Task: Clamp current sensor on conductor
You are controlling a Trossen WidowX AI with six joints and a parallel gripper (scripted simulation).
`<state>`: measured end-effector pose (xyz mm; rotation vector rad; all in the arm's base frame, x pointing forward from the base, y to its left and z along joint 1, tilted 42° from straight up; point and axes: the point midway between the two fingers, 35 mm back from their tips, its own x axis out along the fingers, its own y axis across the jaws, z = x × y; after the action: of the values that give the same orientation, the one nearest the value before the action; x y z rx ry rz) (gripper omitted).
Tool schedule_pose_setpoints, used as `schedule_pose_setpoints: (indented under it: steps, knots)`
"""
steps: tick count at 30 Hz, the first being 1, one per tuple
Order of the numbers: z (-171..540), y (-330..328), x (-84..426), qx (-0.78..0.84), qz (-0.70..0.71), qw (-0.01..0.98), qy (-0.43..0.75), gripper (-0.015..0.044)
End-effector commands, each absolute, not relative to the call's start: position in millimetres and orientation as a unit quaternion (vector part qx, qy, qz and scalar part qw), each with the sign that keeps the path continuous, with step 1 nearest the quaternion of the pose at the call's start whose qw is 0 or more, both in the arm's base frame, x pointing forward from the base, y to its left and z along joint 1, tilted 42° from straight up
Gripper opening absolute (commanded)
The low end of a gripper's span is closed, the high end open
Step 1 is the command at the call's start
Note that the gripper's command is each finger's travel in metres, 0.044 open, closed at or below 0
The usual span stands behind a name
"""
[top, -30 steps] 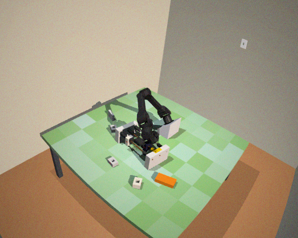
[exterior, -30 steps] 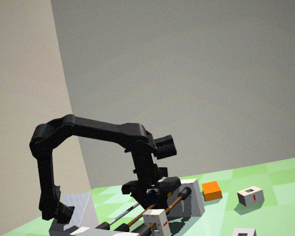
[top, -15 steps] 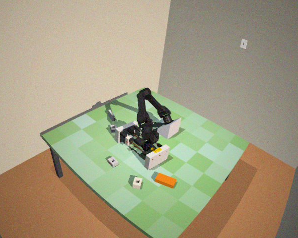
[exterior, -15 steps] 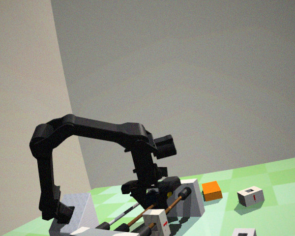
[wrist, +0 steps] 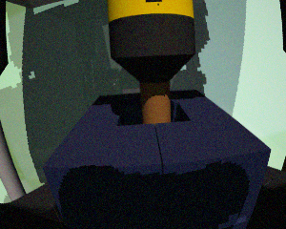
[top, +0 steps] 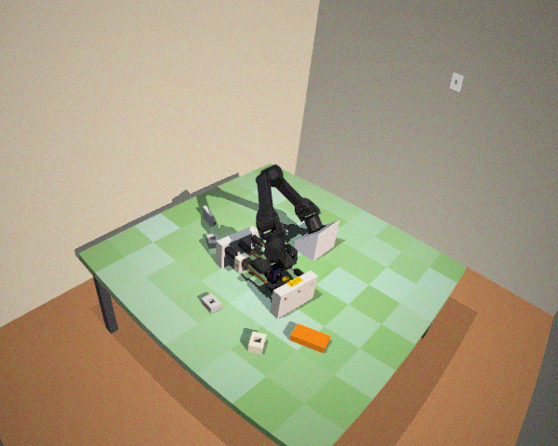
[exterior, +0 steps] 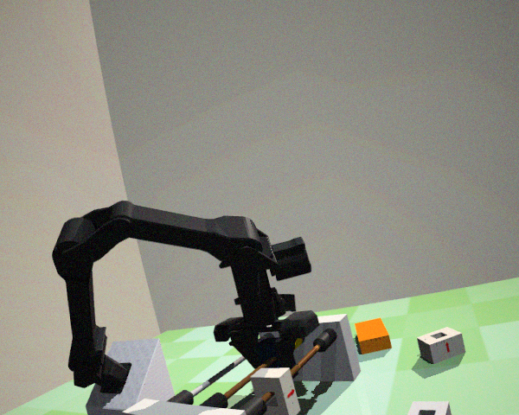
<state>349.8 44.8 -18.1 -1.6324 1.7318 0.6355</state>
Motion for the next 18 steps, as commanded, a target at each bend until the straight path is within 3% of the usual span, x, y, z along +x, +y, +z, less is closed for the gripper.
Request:
schedule_pose_setpoints:
  steps: [1, 11, 18]
  knots:
    - [-17.5, 45.0, 350.6, -0.626, 0.244, 0.332, 0.662, 0.0000]
    - [-21.3, 41.7, 350.7, -0.625, 0.243, 0.333, 0.663, 0.0000]
    - [-18.8, 44.3, 350.4, -0.625, 0.243, 0.334, 0.663, 0.0184]
